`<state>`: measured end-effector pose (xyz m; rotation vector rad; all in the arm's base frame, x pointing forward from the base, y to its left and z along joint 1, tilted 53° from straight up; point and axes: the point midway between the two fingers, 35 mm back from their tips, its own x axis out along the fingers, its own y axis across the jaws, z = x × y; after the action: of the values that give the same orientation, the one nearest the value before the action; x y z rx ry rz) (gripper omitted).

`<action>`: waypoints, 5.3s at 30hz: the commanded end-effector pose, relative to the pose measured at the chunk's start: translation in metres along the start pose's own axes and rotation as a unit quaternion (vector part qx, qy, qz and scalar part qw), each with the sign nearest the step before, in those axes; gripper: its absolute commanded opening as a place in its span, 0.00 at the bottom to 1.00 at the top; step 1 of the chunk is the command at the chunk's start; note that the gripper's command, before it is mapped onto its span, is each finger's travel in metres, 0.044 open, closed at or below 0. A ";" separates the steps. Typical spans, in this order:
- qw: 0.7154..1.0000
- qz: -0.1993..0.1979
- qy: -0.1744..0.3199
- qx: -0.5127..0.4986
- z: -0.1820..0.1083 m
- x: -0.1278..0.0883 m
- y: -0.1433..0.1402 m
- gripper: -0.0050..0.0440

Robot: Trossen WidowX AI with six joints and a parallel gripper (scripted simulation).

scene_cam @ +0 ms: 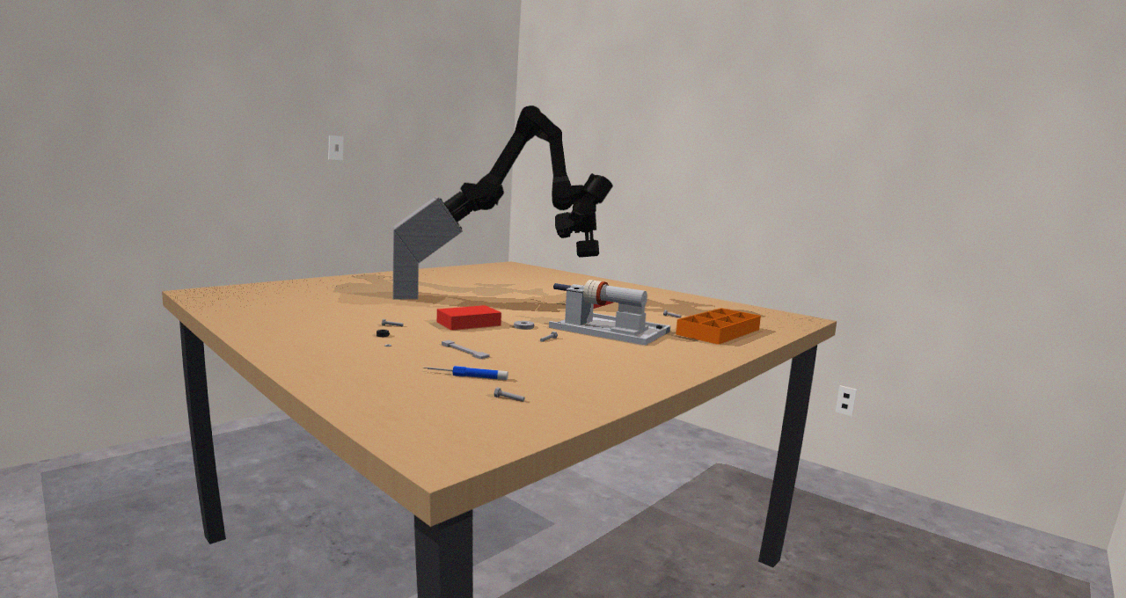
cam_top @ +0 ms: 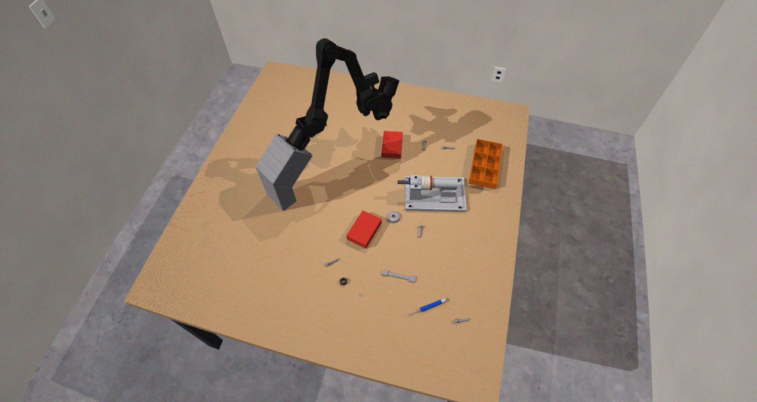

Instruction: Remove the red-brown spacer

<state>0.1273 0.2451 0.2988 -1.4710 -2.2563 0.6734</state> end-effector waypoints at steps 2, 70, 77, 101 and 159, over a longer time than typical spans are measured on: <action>1.000 0.000 0.000 0.000 0.000 0.000 0.000 0.92; -0.132 -0.033 0.539 0.831 0.025 -0.350 0.153 1.00; -0.221 -0.062 0.532 0.815 0.032 -0.352 0.148 1.00; -0.221 -0.062 0.532 0.815 0.032 -0.352 0.148 1.00; -0.220 -0.062 0.531 0.816 0.040 -0.326 0.202 1.00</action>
<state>0.3834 0.0066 0.1389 0.3916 0.9183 0.6669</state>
